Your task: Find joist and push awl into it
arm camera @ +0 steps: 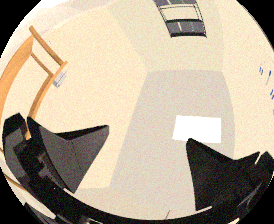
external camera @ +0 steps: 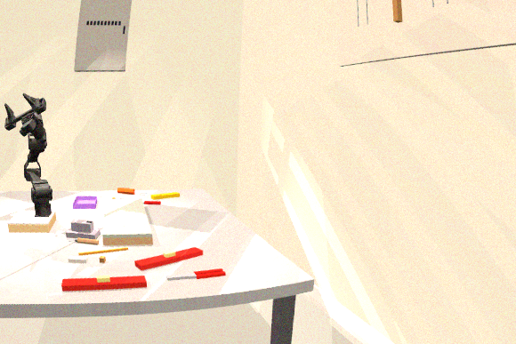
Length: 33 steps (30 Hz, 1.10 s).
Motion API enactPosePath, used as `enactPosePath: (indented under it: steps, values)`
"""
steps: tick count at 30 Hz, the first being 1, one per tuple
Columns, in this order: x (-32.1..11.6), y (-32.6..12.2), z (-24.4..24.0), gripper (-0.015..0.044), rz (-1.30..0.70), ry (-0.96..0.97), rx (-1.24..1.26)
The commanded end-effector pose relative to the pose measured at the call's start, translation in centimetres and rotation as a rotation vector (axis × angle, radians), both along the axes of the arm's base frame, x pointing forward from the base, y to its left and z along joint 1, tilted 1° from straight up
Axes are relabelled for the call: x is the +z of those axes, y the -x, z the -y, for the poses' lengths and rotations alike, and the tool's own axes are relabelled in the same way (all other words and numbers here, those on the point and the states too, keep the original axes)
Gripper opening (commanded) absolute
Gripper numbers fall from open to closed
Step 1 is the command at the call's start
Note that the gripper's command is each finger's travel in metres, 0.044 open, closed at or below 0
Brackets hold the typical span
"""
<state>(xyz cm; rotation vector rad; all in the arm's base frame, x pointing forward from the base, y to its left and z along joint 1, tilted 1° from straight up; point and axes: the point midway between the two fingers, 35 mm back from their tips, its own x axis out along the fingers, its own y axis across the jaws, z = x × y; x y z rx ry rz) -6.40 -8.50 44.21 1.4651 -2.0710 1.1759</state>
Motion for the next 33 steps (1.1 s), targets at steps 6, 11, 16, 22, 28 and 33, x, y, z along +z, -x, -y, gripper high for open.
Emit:
enactPosePath:
  steps: [6,11,16,22,28,33]
  values:
    - [-1.2,-3.3,5.0,0.0440,-0.340,-0.279,-0.114]
    - [-4.4,-8.0,10.7,0.0440,-0.870,-0.574,-0.231]
    - [-8.9,-12.6,14.5,0.0440,-1.470,-0.732,-0.315]
    - [-13.6,-16.2,16.3,0.0440,-2.005,-0.723,-0.348]
    - [-18.6,-19.3,16.8,0.0440,-2.530,-0.548,-0.343]
    - [-22.9,-21.3,16.3,0.0440,-2.924,-0.252,-0.311]
